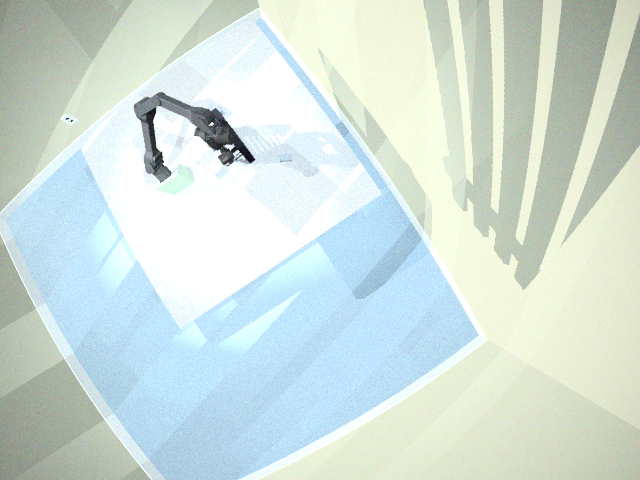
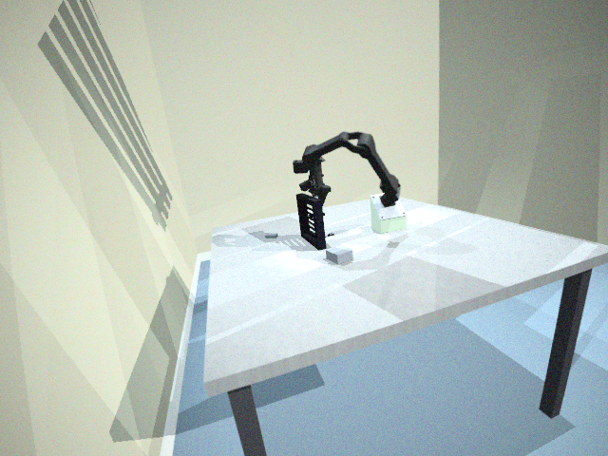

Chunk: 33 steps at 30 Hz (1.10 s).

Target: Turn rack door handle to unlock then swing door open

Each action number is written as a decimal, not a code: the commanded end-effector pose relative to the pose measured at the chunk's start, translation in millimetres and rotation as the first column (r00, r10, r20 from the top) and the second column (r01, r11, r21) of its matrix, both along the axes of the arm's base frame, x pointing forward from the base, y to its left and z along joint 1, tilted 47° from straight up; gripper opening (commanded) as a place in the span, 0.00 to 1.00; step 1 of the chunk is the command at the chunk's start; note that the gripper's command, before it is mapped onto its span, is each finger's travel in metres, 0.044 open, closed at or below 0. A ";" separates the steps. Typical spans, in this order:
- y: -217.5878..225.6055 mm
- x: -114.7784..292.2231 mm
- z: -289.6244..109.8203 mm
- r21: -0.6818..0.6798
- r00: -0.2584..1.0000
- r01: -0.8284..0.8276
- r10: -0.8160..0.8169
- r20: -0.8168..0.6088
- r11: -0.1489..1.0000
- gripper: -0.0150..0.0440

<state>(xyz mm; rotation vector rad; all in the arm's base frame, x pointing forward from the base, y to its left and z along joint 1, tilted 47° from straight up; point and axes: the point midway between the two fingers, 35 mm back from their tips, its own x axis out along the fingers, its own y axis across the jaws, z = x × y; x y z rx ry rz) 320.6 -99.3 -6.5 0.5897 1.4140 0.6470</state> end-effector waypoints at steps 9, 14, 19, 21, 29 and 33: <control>0.8 0.6 0.2 -0.147 0.760 -0.443 0.457 0.462 0.884 0.74; 0.9 0.6 0.2 -0.246 0.578 -0.553 0.579 0.575 0.796 0.74; 0.9 0.6 0.2 -0.360 0.360 -0.627 0.667 0.652 0.691 0.74; 0.9 0.6 0.2 -0.409 0.266 -0.646 0.692 0.671 0.645 0.74; 0.9 0.6 0.2 -0.607 -0.126 -0.652 0.724 0.678 0.455 0.74; 0.9 0.6 0.2 -0.643 -0.198 -0.641 0.718 0.667 0.420 0.74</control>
